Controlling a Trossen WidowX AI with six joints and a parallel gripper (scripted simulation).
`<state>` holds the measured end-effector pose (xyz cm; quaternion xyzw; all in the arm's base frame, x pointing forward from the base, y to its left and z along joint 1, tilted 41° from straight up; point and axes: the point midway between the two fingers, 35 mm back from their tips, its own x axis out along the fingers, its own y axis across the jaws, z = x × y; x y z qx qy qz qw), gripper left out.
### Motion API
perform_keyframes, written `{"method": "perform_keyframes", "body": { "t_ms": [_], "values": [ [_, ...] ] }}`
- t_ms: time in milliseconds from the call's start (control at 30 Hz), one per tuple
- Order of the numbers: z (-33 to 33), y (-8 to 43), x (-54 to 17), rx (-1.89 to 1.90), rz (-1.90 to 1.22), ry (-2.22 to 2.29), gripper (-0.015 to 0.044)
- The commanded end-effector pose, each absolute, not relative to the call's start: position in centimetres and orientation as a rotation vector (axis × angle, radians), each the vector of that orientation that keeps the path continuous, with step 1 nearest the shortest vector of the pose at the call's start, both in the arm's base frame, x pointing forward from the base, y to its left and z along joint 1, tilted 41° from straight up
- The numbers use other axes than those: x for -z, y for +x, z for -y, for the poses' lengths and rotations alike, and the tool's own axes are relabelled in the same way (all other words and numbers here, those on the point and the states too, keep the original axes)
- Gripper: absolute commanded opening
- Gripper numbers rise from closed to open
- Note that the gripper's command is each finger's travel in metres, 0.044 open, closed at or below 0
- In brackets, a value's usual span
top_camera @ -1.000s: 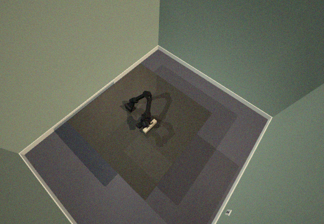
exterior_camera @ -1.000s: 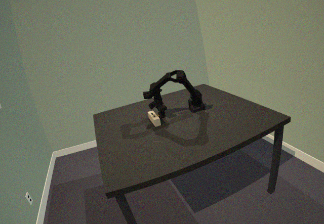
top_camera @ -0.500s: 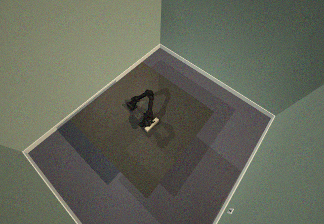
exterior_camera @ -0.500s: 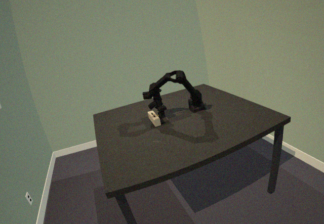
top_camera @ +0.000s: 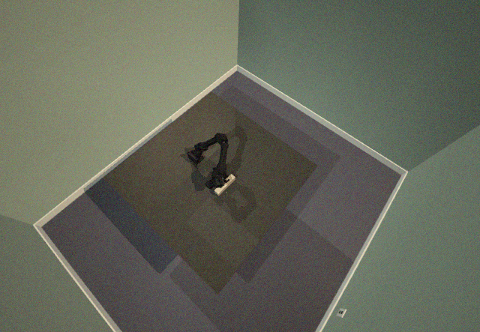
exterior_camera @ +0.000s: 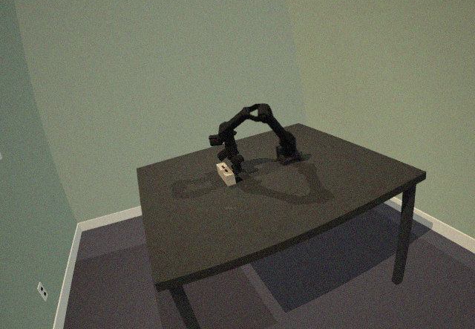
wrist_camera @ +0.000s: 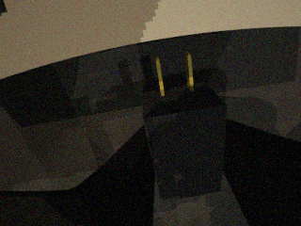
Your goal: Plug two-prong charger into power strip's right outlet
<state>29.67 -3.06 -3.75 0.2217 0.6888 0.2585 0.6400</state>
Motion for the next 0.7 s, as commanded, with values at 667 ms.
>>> {"method": "perform_keyframes", "body": {
  "t_ms": [667],
  "values": [
    [2.95, 30.35, 3.71, -0.596, -1.567, 0.509, 0.0]
  ]
}}
